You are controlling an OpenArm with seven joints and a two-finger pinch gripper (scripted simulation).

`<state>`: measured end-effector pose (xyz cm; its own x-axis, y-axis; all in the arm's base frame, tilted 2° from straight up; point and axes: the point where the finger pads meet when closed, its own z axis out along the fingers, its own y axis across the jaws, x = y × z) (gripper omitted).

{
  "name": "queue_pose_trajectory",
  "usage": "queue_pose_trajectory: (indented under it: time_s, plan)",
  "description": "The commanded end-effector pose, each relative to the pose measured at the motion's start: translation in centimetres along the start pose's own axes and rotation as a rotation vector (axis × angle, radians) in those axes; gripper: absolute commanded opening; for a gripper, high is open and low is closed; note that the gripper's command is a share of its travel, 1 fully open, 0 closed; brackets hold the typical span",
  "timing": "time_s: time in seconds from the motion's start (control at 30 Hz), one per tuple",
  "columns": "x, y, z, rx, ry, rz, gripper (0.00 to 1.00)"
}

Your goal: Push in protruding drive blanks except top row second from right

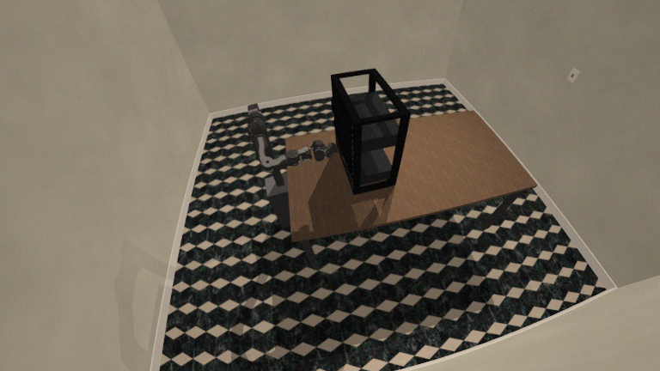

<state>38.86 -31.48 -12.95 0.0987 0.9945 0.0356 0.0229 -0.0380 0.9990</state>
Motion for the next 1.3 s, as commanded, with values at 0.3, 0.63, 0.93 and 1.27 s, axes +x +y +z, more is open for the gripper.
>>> queue_pose_trajectory:
  time_s: [0.3, 0.63, 0.93, 1.27]
  plan:
    - [0.3, -0.2, 1.4, 0.014, 0.015, -0.012, 0.0]
    - [0.3, -0.2, 1.4, 0.014, 0.016, -0.012, 0.0]
    - [0.4, -0.2, 1.5, 0.014, 0.016, -0.012, 0.0]
    - [0.4, -0.2, 1.5, 0.014, 0.016, -0.012, 0.0]
